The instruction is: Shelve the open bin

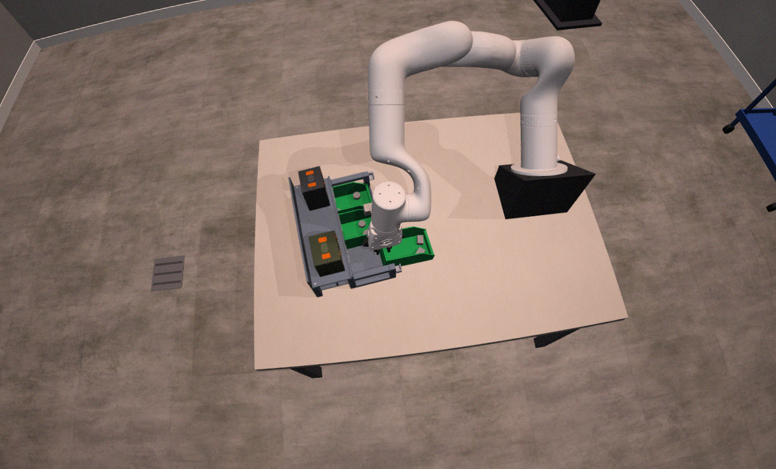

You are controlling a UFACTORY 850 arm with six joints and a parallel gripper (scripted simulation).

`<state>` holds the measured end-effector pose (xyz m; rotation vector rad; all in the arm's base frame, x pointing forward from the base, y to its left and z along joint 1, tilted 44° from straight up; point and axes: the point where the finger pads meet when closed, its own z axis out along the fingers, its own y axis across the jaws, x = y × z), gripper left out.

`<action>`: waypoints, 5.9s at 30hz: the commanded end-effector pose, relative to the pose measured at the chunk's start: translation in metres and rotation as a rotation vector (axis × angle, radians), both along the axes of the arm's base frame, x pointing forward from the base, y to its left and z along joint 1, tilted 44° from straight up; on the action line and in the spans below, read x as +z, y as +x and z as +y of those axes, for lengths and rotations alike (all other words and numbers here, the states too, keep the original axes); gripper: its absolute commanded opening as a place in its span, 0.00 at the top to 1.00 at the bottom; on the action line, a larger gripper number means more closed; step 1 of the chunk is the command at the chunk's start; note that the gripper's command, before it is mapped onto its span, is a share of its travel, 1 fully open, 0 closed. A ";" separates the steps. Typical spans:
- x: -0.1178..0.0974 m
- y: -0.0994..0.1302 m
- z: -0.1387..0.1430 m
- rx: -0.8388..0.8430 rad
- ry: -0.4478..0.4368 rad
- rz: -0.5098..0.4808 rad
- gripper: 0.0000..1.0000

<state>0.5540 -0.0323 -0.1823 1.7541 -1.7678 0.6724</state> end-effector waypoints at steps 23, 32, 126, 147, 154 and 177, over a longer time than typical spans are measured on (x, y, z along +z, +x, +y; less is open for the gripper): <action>0.001 0.001 0.001 0.001 0.001 -0.002 0.66; 0.001 0.001 0.001 0.001 0.001 -0.002 0.66; 0.053 0.011 0.051 0.001 0.001 -0.002 0.66; 0.053 0.001 0.050 -0.012 0.001 0.012 0.66; 0.053 -0.039 0.044 -0.065 0.000 0.067 0.66; 0.053 -0.088 0.037 -0.065 0.000 0.067 0.66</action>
